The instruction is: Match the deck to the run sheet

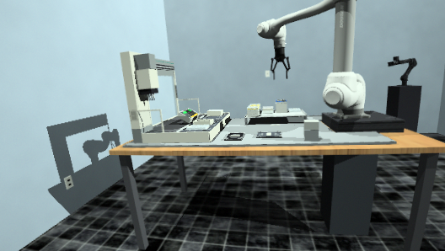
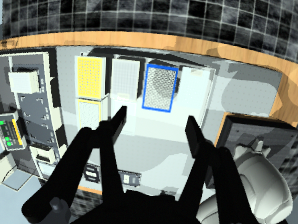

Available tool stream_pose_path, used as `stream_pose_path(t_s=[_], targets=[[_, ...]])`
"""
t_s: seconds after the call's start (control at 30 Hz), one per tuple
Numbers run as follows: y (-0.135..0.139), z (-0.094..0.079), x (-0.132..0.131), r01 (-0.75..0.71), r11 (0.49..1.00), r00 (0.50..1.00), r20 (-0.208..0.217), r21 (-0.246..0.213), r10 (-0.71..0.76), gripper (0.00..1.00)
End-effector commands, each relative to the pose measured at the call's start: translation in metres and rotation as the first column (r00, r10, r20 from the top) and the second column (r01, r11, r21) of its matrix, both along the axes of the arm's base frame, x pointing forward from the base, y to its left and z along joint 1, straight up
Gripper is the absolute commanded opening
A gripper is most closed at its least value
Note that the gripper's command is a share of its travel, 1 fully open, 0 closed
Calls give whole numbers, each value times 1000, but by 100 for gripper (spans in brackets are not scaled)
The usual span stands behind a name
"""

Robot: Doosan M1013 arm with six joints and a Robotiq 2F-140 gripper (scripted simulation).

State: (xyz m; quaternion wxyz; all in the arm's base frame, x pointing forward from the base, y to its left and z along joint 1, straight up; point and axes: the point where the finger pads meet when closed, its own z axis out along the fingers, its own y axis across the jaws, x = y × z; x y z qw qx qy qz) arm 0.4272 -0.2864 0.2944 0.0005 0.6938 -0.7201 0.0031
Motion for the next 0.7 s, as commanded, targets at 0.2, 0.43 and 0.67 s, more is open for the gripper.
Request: stream_pose_path(t_s=[0.2, 0.43, 0.67], targets=[[-6, 1, 0, 0, 1000, 1000, 1, 0, 0, 66], [-6, -4, 0, 0, 1000, 1000, 1, 0, 0, 66], [-6, -16, 1, 0, 1000, 1000, 1, 0, 0, 66]])
